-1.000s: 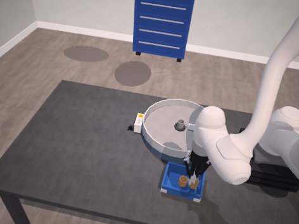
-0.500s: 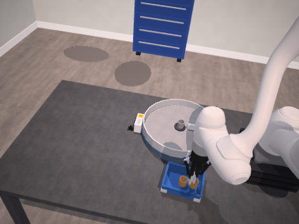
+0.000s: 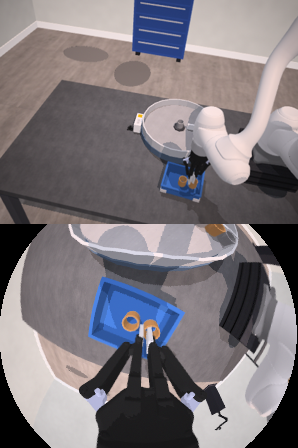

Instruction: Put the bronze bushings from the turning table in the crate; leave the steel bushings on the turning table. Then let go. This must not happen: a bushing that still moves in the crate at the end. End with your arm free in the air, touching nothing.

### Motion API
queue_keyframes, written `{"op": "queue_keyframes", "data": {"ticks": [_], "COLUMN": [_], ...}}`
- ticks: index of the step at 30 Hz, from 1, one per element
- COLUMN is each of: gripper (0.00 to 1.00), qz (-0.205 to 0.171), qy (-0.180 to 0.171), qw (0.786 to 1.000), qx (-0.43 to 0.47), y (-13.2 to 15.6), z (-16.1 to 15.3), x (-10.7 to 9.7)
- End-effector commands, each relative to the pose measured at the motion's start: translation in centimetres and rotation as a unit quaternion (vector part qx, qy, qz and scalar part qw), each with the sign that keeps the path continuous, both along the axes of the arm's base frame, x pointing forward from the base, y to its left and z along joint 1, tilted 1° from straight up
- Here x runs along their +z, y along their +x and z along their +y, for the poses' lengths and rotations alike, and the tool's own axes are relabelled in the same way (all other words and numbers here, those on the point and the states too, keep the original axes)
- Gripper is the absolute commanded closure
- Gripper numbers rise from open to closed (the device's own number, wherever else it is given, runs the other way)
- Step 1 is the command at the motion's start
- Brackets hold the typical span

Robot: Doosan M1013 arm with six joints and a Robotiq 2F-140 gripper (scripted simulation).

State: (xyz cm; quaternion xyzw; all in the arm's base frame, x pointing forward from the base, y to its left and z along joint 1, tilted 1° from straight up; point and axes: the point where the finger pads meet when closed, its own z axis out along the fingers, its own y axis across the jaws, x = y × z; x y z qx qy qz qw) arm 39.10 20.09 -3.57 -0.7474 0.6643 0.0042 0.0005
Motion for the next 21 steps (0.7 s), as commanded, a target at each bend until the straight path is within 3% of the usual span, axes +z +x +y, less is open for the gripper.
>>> {"op": "queue_keyframes", "data": {"ticks": [1, 21], "gripper": [1.00, 1.00], "qz": [0.001, 0.001], "qy": [0.001, 0.001], "qw": [1.000, 1.000], "qx": [-0.001, -0.001], "y": [-0.23, -0.30], "z": [0.13, 0.14], "x": [-0.36, -0.87]}}
